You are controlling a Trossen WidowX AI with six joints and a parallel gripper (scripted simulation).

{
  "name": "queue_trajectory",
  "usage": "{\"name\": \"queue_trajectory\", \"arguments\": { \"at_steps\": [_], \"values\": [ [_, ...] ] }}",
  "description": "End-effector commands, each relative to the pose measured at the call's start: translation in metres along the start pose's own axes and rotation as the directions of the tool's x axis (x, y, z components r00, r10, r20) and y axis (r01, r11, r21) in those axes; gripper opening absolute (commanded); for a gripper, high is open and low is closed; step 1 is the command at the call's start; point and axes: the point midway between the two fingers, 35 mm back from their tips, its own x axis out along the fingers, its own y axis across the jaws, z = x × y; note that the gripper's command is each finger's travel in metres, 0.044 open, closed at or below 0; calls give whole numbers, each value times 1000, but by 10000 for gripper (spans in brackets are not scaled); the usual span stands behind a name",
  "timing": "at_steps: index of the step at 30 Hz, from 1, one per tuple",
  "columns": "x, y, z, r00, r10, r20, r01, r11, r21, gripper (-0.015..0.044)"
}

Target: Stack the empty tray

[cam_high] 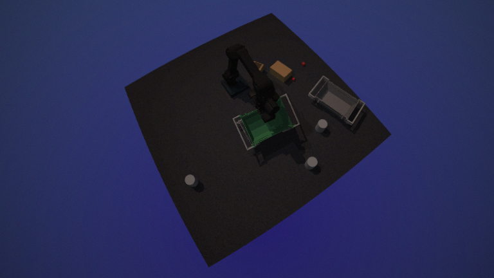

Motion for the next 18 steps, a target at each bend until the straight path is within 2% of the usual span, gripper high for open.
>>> {"name": "queue_trajectory", "arguments": {
  "at_steps": [1,18],
  "values": [
    [-1,-2,0,1000,-27,2,27,1000,4,0],
    [17,1,0,1000,-26,2,26,1000,4,0]
  ]
}}
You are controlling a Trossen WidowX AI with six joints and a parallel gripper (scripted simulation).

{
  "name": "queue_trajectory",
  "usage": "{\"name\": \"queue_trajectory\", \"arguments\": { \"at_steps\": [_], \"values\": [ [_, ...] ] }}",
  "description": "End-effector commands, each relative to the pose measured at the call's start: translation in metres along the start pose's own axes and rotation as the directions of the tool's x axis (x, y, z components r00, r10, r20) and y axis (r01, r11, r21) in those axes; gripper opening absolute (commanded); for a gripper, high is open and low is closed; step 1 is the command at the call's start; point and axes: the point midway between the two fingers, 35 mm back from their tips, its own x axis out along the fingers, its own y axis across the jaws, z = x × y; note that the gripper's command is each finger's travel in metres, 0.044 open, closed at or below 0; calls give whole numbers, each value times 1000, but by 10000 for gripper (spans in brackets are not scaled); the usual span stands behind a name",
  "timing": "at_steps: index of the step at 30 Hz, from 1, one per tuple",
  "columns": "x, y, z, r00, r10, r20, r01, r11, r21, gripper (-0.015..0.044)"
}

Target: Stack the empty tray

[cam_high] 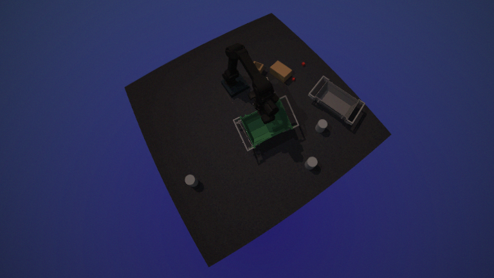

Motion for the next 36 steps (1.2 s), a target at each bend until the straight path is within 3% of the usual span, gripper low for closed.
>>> {"name": "queue_trajectory", "arguments": {
  "at_steps": [1,36],
  "values": [
    [-2,1,0,1000,-19,1,19,1000,5,0],
    [20,16,0,1000,-18,1,18,1000,5,0]
  ]
}}
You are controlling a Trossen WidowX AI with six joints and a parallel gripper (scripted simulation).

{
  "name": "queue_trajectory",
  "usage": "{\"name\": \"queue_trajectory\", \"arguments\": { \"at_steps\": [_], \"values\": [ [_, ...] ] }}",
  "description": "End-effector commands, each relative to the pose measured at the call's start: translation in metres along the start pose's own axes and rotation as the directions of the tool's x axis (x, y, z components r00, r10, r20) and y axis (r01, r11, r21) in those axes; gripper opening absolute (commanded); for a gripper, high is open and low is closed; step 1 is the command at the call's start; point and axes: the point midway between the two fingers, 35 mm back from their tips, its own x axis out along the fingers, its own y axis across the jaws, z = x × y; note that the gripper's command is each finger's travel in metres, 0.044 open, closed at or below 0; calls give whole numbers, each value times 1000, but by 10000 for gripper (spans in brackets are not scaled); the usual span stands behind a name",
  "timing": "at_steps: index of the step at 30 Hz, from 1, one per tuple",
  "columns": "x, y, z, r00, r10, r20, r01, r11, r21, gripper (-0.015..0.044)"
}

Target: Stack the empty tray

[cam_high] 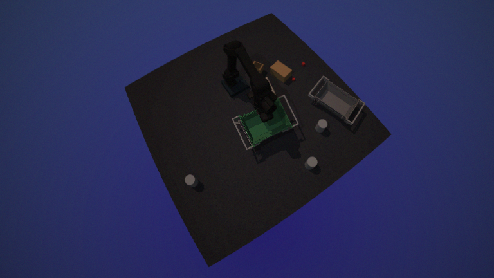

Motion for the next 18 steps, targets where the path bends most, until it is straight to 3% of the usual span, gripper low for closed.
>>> {"name": "queue_trajectory", "arguments": {
  "at_steps": [1,18],
  "values": [
    [6,6,0,1000,18,-4,-18,1000,0,0],
    [8,7,0,1000,18,-4,-18,1000,0,0]
  ]
}}
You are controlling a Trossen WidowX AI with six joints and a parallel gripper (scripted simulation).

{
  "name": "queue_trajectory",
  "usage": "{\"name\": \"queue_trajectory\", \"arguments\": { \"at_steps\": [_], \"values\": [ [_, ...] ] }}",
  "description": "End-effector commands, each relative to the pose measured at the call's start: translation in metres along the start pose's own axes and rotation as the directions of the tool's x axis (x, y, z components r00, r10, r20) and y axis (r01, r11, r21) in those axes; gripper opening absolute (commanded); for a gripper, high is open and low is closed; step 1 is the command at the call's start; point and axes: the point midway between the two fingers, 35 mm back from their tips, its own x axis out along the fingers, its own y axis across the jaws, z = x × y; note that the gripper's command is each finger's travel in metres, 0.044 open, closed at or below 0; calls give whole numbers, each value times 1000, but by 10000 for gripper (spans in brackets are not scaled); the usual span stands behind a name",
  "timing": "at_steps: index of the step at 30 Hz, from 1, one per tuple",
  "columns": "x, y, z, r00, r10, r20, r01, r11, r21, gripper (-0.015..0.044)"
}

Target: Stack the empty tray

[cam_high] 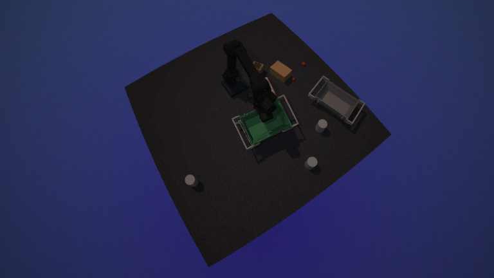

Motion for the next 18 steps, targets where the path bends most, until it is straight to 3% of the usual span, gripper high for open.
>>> {"name": "queue_trajectory", "arguments": {
  "at_steps": [1,18],
  "values": [
    [3,5,0,1000,20,-4,-20,1000,0,0],
    [10,8,0,1000,20,-4,-20,1000,0,0]
  ]
}}
